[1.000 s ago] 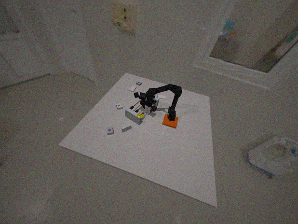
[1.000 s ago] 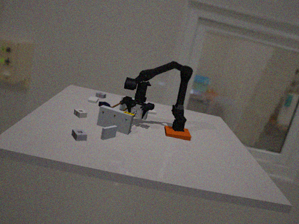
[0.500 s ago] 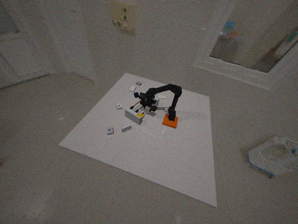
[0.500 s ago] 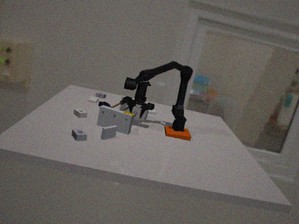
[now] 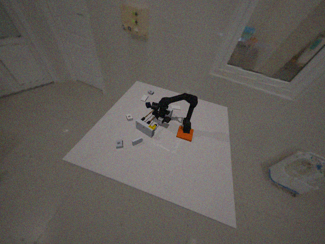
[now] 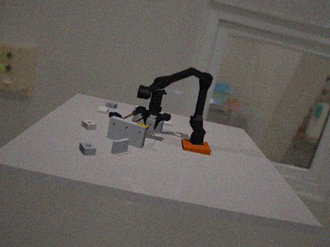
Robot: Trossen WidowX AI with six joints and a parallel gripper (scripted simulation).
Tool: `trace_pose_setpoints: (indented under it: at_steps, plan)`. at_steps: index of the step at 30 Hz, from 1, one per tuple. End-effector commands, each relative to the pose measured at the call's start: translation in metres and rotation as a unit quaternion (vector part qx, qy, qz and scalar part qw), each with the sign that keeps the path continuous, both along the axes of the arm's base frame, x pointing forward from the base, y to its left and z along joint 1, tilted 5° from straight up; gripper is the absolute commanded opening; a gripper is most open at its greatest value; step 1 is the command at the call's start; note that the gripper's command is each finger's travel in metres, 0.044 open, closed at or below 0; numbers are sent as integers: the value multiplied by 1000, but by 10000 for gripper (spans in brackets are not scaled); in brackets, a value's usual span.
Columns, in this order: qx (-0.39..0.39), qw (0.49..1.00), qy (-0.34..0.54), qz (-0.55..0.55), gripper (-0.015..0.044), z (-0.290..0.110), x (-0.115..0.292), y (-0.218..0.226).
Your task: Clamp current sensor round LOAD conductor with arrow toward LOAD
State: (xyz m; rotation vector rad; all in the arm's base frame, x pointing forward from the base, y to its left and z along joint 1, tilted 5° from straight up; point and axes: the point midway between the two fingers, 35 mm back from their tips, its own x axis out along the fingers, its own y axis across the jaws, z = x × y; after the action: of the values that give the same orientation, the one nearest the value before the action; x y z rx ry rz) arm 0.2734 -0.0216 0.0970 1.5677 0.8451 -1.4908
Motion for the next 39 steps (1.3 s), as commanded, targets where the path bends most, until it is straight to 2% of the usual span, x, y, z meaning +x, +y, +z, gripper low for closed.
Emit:
trace_pose_setpoints:
  at_steps: [1,14,31,39]
  plan:
    - [1,1000,-2,2,0,5,1,0]
    - [0,1000,1,0,0,2,0,0]
    - [-2,1000,-3,0,440,4,-1,1]
    - [0,1000,1,0,230,3,0,0]
